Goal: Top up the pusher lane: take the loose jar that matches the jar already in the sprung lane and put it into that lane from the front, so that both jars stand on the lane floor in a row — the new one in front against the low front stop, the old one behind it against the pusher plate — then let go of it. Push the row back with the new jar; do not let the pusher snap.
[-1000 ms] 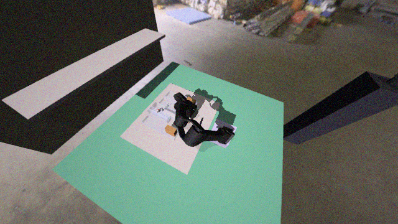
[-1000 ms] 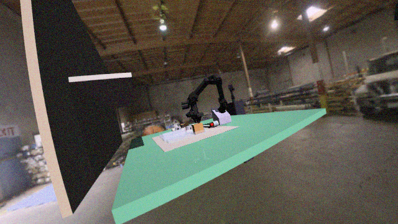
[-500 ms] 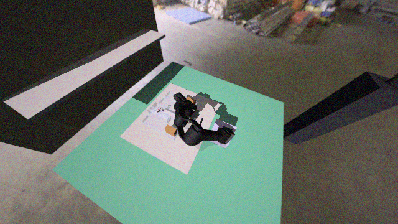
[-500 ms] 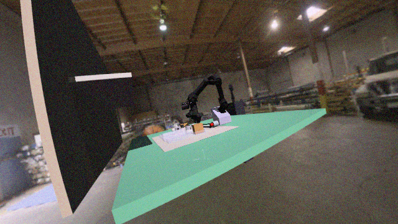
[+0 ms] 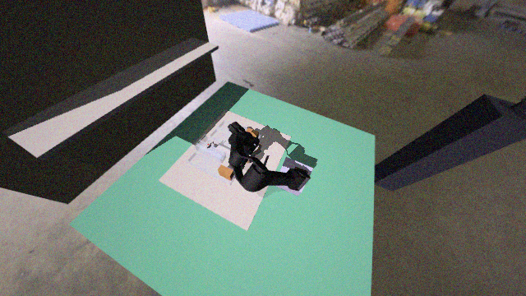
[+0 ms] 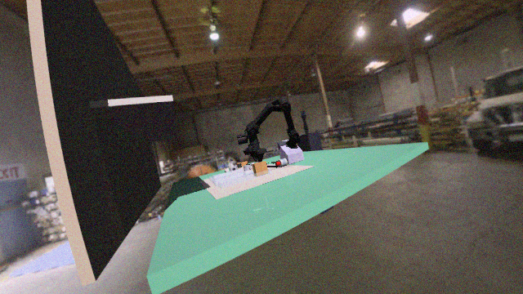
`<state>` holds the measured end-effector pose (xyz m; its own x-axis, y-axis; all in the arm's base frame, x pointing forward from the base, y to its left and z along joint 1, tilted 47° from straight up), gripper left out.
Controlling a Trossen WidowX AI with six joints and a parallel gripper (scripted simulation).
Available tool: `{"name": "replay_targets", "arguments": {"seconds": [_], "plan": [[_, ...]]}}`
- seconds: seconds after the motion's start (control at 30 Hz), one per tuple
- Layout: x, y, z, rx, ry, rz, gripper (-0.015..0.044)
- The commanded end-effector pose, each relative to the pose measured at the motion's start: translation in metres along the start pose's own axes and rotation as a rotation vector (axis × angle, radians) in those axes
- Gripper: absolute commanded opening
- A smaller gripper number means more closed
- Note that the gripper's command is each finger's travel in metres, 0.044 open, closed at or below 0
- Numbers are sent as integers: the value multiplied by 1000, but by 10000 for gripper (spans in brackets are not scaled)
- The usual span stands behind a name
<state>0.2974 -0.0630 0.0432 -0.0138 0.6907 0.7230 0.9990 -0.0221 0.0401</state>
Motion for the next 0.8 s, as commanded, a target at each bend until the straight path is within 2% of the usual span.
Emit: {"name": "replay_targets", "arguments": {"seconds": [0.0,0.77], "plan": [[0,7,-2,-17,-1,-10,0],[-1,16,-2,-17,-1,-10,0]]}}
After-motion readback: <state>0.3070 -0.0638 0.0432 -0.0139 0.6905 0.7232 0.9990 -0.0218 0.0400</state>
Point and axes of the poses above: the point midway between the two fingers, 35 mm back from their tips, its own z axis out along the fingers, its own x axis across the jaws, y = z × x, the point moved 10 cm from there along -z, back along the fingers, and after that the axes turned 4 degrees about -z, right-handed, at the moved point
